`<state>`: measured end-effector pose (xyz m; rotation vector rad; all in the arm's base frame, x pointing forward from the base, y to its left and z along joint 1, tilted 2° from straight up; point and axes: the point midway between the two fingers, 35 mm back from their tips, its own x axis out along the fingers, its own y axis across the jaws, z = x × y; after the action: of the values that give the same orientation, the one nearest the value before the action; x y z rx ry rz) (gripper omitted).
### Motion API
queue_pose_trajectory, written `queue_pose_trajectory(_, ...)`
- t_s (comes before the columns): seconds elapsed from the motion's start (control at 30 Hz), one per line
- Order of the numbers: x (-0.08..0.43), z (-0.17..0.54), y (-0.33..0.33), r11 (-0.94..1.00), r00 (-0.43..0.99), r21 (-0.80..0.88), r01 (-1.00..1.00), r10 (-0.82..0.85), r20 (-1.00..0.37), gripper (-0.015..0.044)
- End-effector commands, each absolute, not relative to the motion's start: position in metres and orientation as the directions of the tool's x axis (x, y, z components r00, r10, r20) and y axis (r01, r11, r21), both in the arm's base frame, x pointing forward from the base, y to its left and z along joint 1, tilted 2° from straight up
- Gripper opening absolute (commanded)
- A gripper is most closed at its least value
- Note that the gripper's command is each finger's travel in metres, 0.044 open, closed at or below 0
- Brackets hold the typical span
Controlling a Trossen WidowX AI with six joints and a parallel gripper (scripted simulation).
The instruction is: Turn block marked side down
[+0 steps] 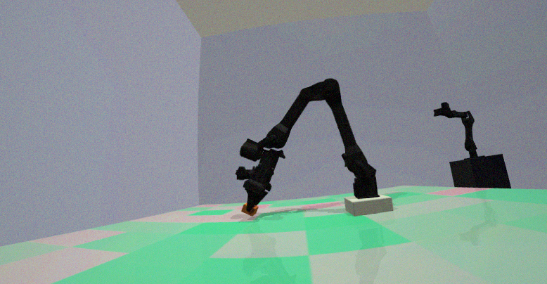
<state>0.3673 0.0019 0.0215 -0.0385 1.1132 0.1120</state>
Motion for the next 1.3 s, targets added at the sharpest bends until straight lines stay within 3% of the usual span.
queue_pose_trajectory(0.0,0.364,0.023,0.002,0.994,0.497,0.03,-0.106,0.08,-0.864,0.0)
queue_pose_trajectory(0.43,0.366,0.016,0.002,0.994,0.595,0.029,-0.106,0.087,-0.799,0.0)
queue_pose_trajectory(1.27,0.375,-0.014,0.002,0.994,0.833,0.031,-0.103,0.103,-0.544,0.0)
